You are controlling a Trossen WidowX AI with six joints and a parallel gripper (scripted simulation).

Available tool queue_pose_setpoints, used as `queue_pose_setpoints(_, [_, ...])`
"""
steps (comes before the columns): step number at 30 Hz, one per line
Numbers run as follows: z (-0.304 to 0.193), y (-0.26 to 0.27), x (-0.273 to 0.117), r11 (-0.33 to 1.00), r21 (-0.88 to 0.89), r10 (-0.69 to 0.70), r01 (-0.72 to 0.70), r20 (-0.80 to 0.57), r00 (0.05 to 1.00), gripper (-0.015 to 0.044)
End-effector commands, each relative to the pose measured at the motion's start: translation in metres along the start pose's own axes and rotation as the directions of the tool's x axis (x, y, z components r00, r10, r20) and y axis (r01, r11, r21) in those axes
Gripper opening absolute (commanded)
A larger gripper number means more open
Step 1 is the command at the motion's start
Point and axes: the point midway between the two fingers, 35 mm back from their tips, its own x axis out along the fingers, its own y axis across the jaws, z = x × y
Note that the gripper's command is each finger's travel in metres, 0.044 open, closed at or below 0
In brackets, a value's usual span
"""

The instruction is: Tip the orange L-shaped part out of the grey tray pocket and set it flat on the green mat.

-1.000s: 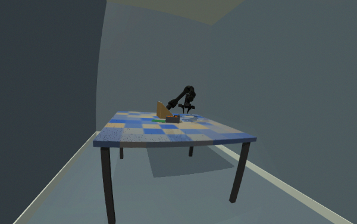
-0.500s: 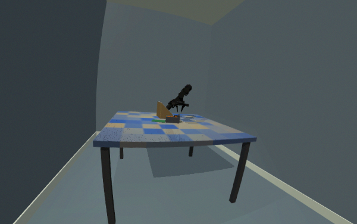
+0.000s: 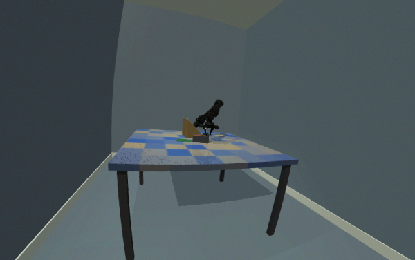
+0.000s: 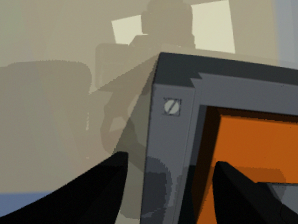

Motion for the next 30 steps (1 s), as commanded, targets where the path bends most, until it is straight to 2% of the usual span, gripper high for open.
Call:
queue_pose_setpoints(1, [-0.001, 0.0, 0.007, 1.0, 0.005, 0.003, -0.003, -0.006, 1.0, 0.018])
queue_pose_setpoints(16, [-0.002, 0.001, 0.032, 1.0, 0.005, 0.005, -0.005, -0.007, 1.0, 0.018])
queue_pose_setpoints(30, [-0.001, 0.002, 0.031, 1.0, -0.002, 0.007, -0.007, -0.002, 1.0, 0.018])
